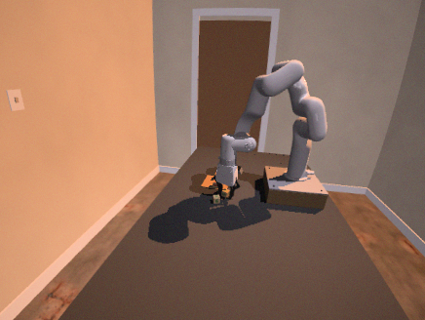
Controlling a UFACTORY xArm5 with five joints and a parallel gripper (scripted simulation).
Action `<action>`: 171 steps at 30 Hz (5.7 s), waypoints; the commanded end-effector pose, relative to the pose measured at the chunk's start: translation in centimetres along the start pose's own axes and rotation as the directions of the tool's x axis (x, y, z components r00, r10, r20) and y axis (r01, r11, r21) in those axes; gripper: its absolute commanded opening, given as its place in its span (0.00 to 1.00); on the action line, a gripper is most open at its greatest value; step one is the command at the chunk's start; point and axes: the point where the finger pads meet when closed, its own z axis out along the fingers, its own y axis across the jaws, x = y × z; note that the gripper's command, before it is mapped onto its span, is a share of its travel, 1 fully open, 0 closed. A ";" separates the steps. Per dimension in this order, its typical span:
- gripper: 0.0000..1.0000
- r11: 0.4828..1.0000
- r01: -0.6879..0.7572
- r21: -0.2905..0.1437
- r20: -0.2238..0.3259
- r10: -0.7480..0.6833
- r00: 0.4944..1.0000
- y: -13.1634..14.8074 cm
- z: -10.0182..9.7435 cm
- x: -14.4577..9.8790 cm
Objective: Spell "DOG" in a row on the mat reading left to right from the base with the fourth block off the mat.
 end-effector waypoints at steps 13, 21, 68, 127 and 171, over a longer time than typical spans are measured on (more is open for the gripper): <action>0.47 1.000 0.000 0.002 0.002 0.000 1.000 -0.1 -0.1 -0.1; 0.27 1.000 0.000 0.002 0.002 0.000 1.000 -0.1 -0.1 -0.1; 0.27 1.000 0.000 0.002 0.002 0.000 1.000 0.0 -7.8 -0.2; 0.27 0.882 0.471 0.007 0.000 -0.471 0.882 -11.2 -10.3 8.3; 0.27 0.882 0.471 0.007 0.000 -0.471 0.882 -11.3 -1.1 8.4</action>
